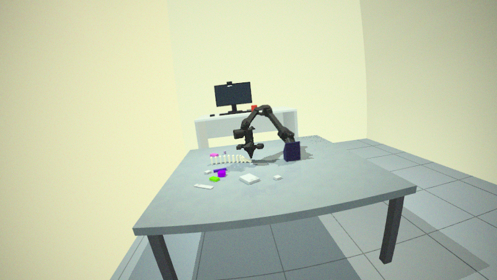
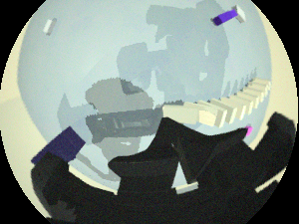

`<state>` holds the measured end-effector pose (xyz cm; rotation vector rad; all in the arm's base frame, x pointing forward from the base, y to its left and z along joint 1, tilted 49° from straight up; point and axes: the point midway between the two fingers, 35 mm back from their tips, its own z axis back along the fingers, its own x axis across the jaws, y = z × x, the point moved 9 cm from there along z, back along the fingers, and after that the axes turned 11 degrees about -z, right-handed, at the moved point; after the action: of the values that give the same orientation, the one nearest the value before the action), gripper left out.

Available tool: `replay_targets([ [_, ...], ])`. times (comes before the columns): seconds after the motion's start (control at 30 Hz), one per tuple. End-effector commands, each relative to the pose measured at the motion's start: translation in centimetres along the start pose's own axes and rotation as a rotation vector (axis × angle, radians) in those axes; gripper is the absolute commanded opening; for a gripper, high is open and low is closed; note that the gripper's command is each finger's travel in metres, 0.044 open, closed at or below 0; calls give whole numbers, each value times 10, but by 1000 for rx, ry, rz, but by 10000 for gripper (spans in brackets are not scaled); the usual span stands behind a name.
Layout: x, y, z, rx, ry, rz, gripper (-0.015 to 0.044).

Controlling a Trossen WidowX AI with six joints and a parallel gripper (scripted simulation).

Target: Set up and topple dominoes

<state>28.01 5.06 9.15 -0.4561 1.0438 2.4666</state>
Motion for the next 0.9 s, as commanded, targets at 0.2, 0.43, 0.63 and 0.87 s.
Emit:
replay_targets([
  [0.2,-25,-4,49,7,8,-12,0],
  [0.43,-25,-4,49,7,8,-12,0],
  [0.63,-25,-4,49,7,8,-12,0],
  [0.87,-25,-4,49,7,8,-12,0],
])
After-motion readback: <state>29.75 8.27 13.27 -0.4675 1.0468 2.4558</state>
